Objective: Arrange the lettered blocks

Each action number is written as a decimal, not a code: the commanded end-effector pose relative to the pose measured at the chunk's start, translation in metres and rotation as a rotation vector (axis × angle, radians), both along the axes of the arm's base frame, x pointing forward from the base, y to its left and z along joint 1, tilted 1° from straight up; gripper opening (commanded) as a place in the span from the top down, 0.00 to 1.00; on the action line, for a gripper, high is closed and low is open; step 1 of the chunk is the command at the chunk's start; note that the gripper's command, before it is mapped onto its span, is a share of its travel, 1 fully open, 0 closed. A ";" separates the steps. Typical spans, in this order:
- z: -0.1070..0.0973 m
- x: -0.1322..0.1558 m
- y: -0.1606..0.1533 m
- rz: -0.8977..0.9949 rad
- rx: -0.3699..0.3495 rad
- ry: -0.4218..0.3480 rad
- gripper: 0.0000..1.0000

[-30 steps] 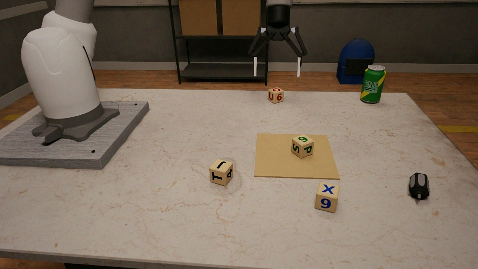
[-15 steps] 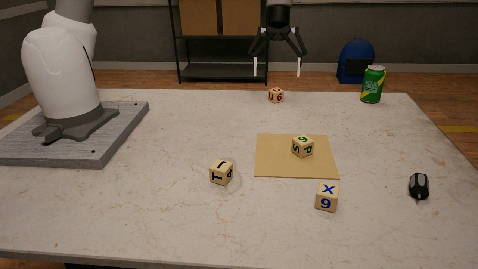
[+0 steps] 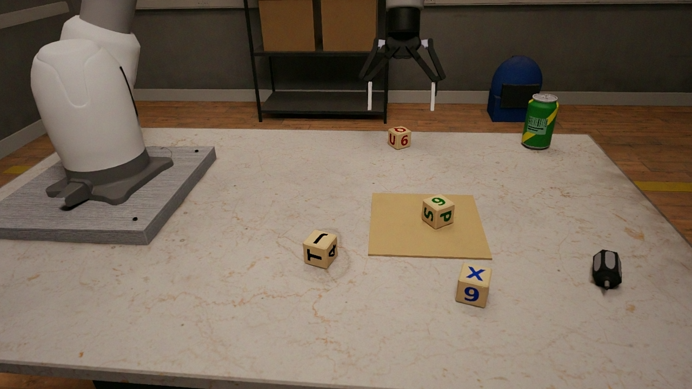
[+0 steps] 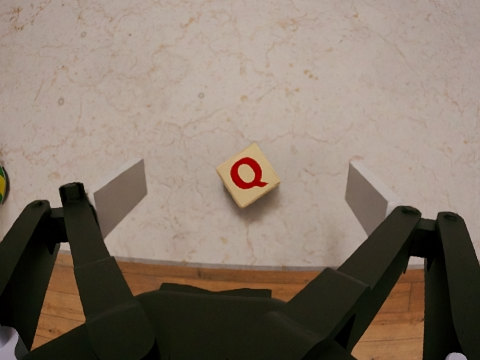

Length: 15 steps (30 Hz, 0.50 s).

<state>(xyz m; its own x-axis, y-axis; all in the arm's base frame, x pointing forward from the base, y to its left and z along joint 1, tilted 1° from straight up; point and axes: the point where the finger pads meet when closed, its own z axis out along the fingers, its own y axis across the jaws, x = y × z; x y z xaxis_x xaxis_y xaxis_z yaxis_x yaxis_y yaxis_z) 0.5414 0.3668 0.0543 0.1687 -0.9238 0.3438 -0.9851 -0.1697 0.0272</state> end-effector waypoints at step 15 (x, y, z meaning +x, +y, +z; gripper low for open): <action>0.049 0.044 -0.063 0.232 0.058 0.127 0.00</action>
